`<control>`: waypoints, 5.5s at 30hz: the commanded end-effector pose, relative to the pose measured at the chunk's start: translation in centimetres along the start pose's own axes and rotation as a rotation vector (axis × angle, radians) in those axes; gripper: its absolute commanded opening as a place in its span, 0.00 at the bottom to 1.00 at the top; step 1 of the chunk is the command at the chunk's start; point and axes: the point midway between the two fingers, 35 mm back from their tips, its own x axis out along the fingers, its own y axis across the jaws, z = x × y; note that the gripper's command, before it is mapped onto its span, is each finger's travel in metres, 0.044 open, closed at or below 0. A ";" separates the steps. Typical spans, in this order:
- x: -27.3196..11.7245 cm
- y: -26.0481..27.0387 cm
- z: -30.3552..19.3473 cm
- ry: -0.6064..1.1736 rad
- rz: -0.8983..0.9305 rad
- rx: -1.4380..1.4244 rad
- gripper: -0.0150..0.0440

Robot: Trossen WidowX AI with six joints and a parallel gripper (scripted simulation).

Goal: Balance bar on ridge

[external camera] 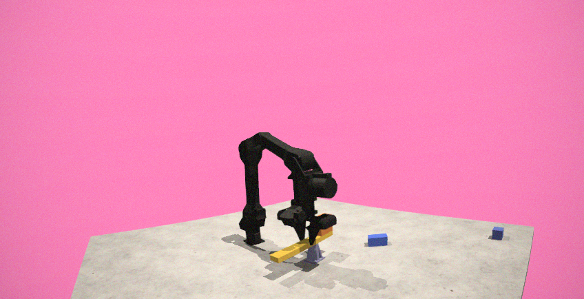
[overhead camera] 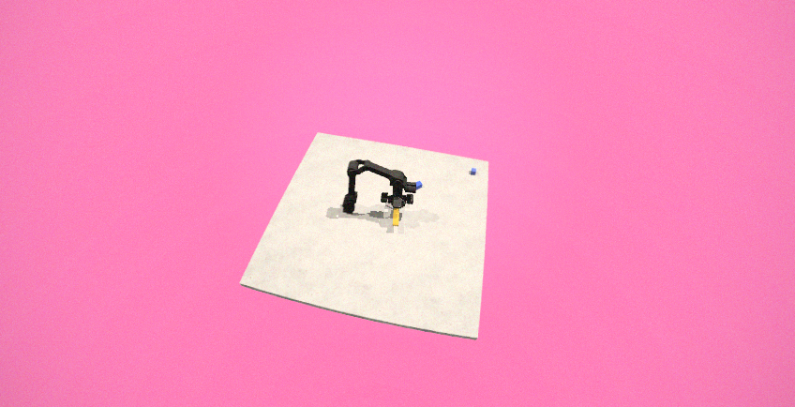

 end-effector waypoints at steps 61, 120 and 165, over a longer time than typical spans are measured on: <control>0.0 0.0 0.0 0.000 0.000 0.000 0.54; -0.2 0.0 0.0 0.000 0.000 0.000 1.00; -10.0 0.0 0.0 0.000 0.000 0.000 1.00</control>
